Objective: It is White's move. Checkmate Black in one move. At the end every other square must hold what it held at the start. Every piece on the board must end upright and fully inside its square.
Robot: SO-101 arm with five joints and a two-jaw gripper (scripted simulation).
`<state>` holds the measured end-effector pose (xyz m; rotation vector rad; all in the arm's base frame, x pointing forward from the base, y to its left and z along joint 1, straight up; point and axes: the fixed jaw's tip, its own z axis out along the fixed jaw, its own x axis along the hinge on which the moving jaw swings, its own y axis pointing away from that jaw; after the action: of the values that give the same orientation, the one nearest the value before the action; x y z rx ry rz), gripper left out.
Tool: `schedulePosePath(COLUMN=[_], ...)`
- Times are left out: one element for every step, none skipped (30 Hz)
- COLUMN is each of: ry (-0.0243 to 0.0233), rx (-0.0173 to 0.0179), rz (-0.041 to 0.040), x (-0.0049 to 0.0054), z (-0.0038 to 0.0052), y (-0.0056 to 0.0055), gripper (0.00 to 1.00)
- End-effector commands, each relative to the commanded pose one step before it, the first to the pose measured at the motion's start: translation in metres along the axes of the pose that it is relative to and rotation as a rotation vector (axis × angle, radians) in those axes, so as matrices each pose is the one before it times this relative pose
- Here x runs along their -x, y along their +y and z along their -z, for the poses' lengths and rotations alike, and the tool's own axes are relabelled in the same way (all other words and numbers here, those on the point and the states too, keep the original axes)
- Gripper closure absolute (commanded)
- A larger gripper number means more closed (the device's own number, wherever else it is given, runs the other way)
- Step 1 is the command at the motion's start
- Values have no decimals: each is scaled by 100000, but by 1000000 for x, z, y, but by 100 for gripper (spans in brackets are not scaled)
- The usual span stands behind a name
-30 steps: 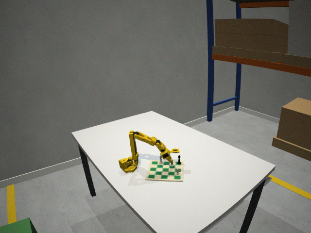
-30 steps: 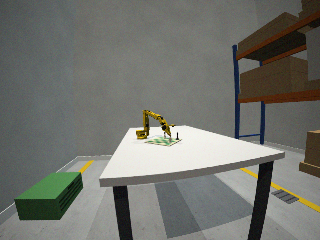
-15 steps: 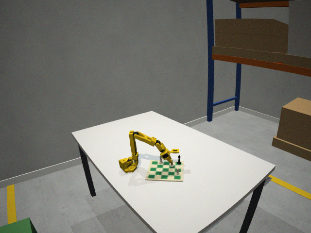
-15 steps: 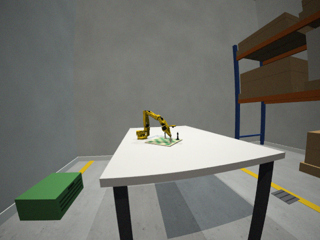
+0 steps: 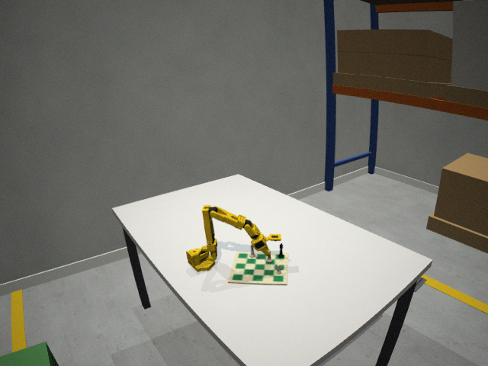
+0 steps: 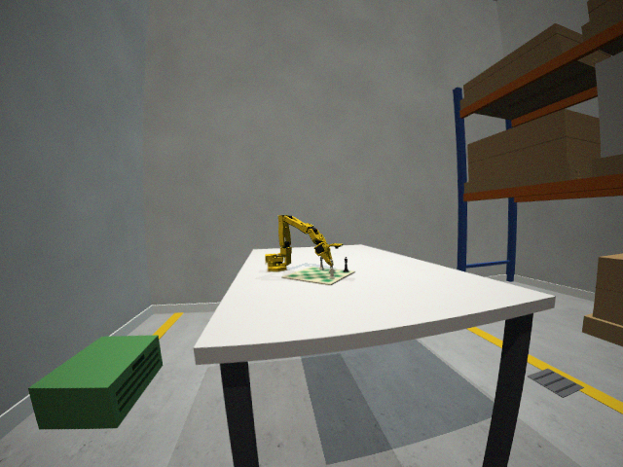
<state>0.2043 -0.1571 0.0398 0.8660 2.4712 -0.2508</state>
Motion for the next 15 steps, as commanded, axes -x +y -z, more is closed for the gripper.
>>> schedulePosePath(ry=[-612,0,-1,1,0,0,-1,1,-1,1,0,1,0,1,0], rx=[-459,0,0,0,0,0,0,0,0,0,0,0,0,0,0], rz=[-924,0,0,0,0,0,0,0,0,0,0,0,0,0,0], x=[4007,34,1,-1,0,0,1,-4,-17,-47,-80,-122,-162,-206,-242], z=[3221,25,0,0,0,0,0,-6,-33,-83,-146,-219,-293,-367,-432], y=[-2643,-1,1,-1,0,0,1,0,1,0,1,1,2,2,3], gripper=[100,100,100,100,100,100,100,100,100,100,100,100,100,100,100])
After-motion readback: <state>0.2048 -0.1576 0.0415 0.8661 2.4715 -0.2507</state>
